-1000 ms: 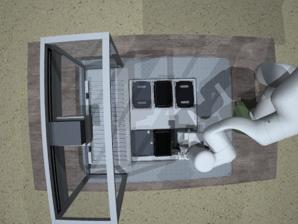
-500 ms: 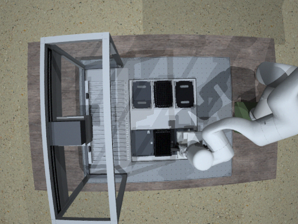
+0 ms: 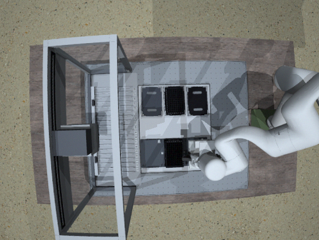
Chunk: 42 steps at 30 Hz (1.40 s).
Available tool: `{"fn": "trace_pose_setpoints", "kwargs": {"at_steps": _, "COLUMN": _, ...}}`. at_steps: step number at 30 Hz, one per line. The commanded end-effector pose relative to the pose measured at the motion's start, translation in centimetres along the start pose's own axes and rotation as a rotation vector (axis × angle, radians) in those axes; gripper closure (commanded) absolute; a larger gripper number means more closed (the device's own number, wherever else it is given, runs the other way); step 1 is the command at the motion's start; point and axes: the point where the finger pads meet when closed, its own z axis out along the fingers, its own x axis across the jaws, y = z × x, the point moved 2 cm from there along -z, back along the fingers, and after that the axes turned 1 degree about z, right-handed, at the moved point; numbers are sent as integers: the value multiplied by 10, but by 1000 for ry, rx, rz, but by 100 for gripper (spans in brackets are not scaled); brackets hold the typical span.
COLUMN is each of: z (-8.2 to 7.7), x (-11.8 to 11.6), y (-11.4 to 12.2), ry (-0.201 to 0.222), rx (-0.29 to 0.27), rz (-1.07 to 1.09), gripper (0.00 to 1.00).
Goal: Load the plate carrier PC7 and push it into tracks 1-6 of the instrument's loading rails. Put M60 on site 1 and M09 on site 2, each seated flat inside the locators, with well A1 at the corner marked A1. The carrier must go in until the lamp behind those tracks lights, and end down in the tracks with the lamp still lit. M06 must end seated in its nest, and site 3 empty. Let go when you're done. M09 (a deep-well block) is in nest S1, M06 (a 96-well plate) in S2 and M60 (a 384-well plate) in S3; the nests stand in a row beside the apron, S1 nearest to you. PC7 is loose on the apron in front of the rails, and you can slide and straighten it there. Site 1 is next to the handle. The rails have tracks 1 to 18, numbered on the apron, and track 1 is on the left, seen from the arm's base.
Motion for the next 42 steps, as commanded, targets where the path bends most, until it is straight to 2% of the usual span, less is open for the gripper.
{"fn": "trace_pose_setpoints", "kwargs": {"at_steps": 1, "z": 6, "x": -1, "y": 1, "ry": -4, "rx": -4, "rz": 0, "gripper": 100}}
{"fn": "trace_pose_setpoints", "kwargs": {"at_steps": 34, "z": 54, "x": -1, "y": 1, "ry": -4, "rx": -3, "rz": 0, "gripper": 100}}
{"fn": "trace_pose_setpoints", "kwargs": {"at_steps": 42, "z": 54, "x": -1, "y": 1, "ry": -4, "rx": -3, "rz": 0, "gripper": 100}}
